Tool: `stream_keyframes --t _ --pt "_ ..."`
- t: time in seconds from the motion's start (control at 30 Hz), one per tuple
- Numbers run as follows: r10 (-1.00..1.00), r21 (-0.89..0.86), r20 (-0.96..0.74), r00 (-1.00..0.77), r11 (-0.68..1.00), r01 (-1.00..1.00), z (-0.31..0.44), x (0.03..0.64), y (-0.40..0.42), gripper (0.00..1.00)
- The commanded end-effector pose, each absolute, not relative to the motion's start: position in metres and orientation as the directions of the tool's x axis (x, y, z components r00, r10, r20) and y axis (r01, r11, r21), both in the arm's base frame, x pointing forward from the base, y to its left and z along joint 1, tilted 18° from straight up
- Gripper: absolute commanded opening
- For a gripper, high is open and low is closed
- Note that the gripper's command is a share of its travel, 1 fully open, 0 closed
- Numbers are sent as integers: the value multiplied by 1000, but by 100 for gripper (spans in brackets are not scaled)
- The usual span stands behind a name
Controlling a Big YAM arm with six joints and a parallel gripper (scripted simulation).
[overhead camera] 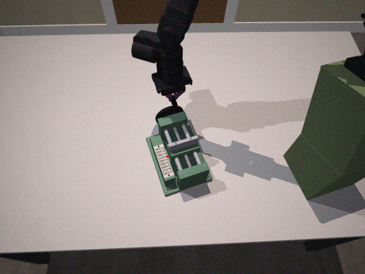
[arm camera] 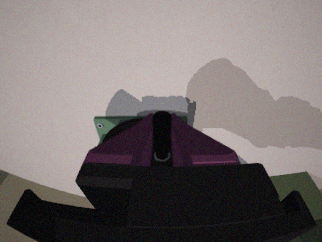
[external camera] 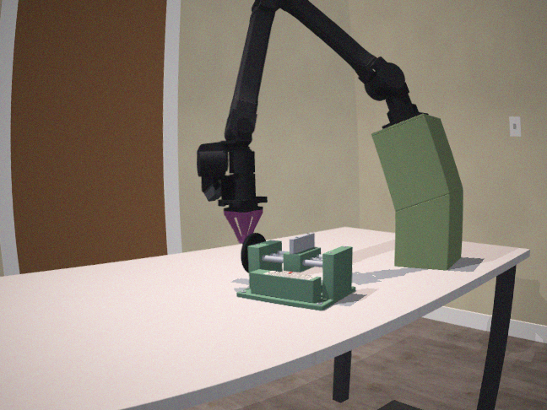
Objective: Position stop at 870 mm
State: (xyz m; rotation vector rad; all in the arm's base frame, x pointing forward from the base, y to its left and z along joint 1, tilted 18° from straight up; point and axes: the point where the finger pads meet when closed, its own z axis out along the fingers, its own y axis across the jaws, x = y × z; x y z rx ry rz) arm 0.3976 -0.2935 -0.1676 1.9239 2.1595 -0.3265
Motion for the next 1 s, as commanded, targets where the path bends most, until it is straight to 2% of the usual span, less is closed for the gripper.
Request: stream_keyframes --t 0.0,0.97 --pt "933 29 -344 -109 126 992 -139 426 -293 6" --pt "934 35 -342 -108 127 991 -127 448 -286 6"
